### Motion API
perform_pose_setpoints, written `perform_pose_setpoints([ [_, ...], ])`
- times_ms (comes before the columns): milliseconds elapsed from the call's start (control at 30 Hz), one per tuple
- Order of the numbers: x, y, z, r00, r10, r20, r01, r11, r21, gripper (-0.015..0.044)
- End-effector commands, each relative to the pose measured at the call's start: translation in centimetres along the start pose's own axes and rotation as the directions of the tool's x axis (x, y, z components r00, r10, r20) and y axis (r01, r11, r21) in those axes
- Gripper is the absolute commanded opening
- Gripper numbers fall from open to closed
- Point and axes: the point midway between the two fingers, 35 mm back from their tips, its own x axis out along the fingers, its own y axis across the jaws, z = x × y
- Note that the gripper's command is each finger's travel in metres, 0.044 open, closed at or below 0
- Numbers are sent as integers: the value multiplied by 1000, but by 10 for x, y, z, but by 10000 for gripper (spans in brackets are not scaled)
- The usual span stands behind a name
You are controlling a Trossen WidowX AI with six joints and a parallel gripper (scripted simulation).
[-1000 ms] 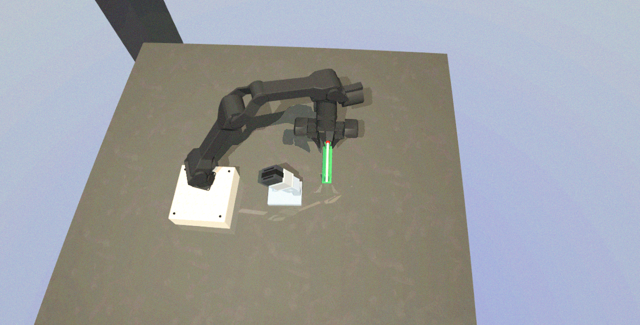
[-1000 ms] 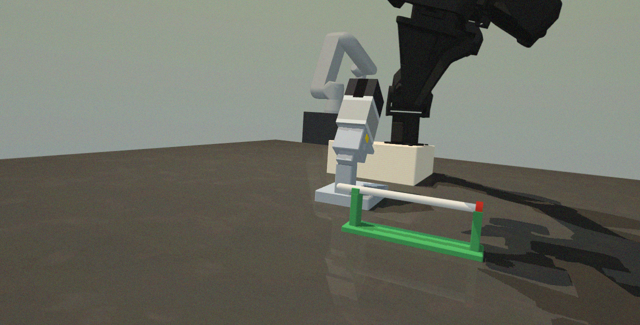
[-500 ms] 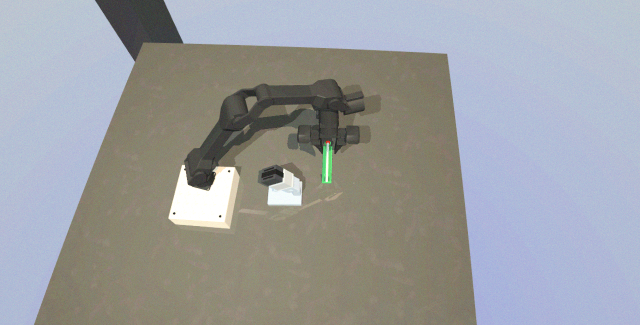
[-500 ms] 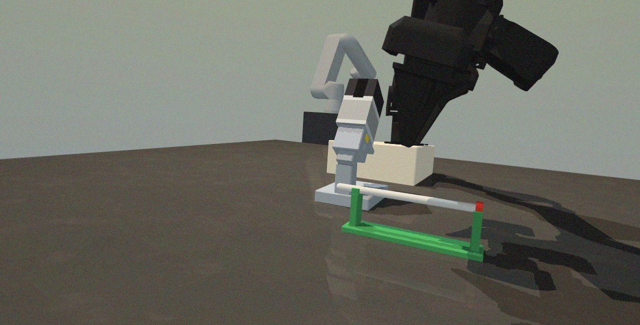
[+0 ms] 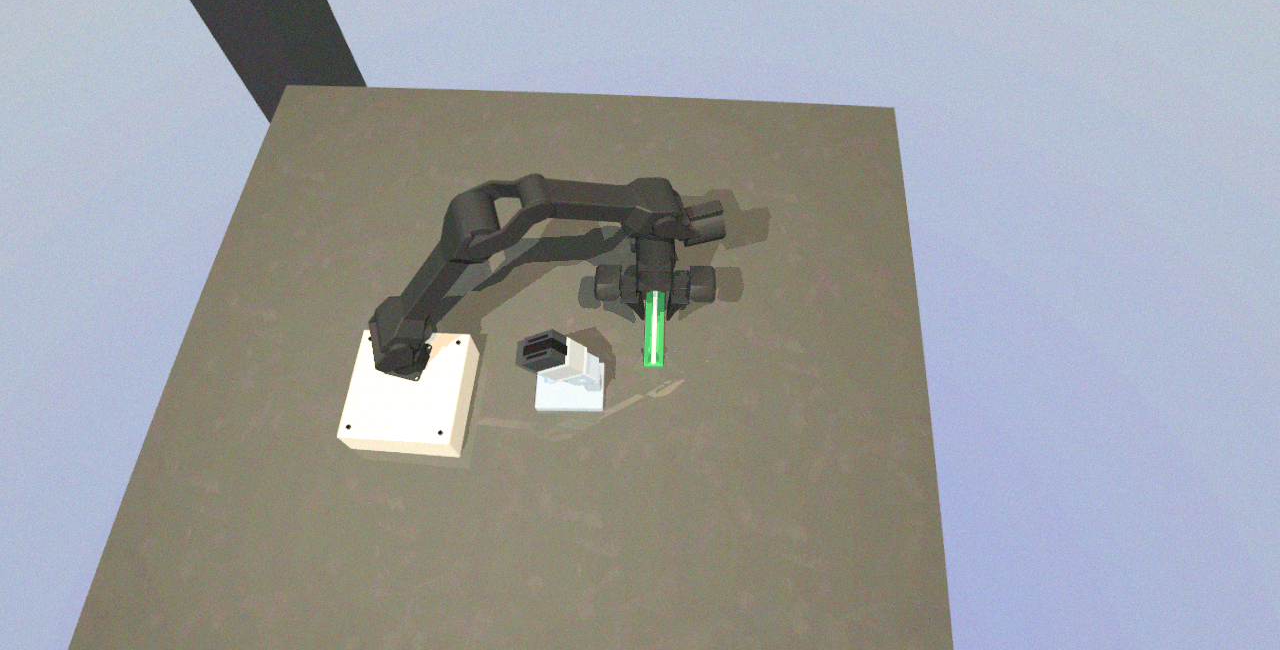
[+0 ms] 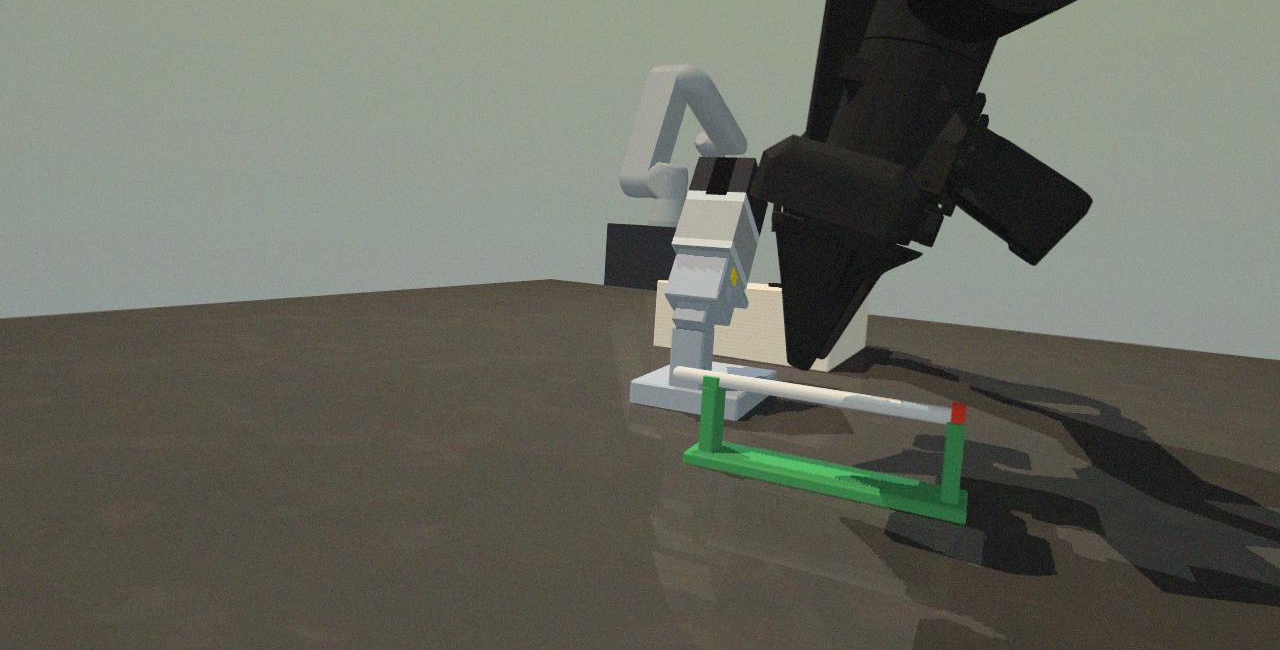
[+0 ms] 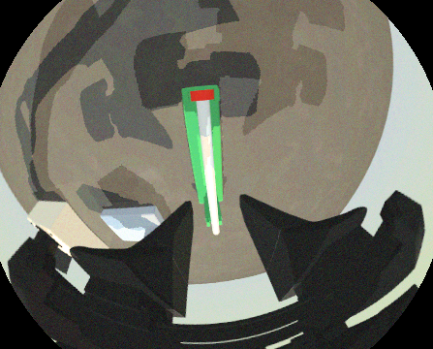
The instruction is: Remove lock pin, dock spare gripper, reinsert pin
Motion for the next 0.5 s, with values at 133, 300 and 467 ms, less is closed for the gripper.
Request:
perform_pose_setpoints([
  [133, 16, 1, 4, 1000, 8, 1, -8, 1000, -5, 180],
  [300, 24, 1, 7, 1000, 8, 1, -8, 1000, -5, 180],
  [467, 32, 1, 9, 1000, 8, 1, -8, 1000, -5, 180],
])
